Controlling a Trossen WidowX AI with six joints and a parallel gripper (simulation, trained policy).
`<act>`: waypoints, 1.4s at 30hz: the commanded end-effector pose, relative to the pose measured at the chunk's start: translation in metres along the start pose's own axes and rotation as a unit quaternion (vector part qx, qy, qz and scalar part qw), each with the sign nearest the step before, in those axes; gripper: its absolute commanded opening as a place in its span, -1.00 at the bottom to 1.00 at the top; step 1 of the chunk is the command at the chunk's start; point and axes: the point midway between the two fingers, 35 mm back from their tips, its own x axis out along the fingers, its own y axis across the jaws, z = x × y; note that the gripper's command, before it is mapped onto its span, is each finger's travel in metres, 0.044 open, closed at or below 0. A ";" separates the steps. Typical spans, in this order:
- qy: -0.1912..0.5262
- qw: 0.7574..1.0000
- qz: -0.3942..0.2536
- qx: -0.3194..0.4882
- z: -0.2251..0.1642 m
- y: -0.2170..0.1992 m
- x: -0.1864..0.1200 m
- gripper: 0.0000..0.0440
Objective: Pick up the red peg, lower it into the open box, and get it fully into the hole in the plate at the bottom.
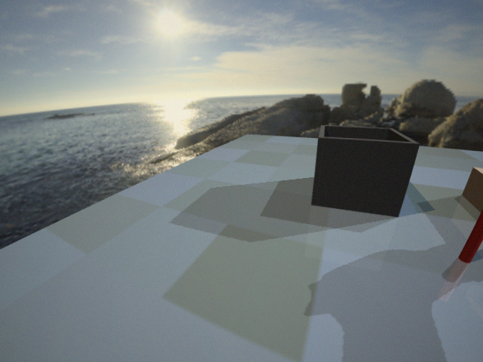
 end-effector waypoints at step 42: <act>0.083 0.727 0.260 0.630 -0.034 0.156 0.045 1.00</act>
